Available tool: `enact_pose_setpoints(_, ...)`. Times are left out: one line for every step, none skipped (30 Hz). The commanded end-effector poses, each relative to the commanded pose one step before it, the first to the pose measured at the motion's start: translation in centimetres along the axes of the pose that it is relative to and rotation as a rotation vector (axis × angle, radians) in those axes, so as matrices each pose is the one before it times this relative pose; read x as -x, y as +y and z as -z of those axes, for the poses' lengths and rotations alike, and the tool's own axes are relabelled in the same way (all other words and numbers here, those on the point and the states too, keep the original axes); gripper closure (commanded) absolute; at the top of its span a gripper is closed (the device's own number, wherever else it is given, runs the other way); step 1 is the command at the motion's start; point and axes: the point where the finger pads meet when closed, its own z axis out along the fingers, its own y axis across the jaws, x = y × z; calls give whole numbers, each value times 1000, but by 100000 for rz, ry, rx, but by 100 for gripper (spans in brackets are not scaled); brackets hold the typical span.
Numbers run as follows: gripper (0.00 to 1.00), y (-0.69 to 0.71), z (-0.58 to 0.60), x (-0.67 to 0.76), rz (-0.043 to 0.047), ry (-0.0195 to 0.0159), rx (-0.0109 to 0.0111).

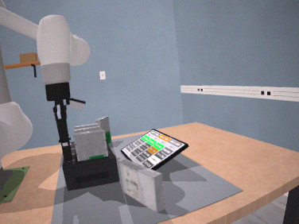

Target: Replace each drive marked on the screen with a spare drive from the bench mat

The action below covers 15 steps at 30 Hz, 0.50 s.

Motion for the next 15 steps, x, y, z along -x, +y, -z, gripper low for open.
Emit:
enact_pose_setpoints(90, 5, 34, -38, -12, 85, -11)
enact_pose_setpoints(90, 0, 0, 0, 0, 0, 0)
enact_pose_setpoints(90, 0, 1, 0, 0, 0, 0)
enact_pose_setpoints(90, 0, 5, 0, 0, 0, 0)
enact_pose_setpoints(90, 0, 11, 0, 0, 0, 0)
enact_pose_setpoints(90, 0, 19, 0, 0, 0, 0)
enact_pose_setpoints(90, 0, 27, 0, 0, 0, 0)
enact_pose_setpoints(90, 0, 35, 0, 0, 0, 0)
enact_pose_setpoints(90, 0, 42, 0, 0, 0, 0)
enact_pose_setpoints(90, 0, 46, 0, 0, 0, 0)
enact_pose_setpoints(90, 0, 49, 0, 0, 0, 0)
enact_pose_setpoints(90, 0, 0, 0, 0, 0, 0)
enact_pose_setpoints(90, 0, 0, 0, 0, 0, 0)
enact_pose_setpoints(90, 0, 49, 0, 0, 0, 0)
enact_pose_setpoints(90, 0, 46, 0, 0, 0, 0)
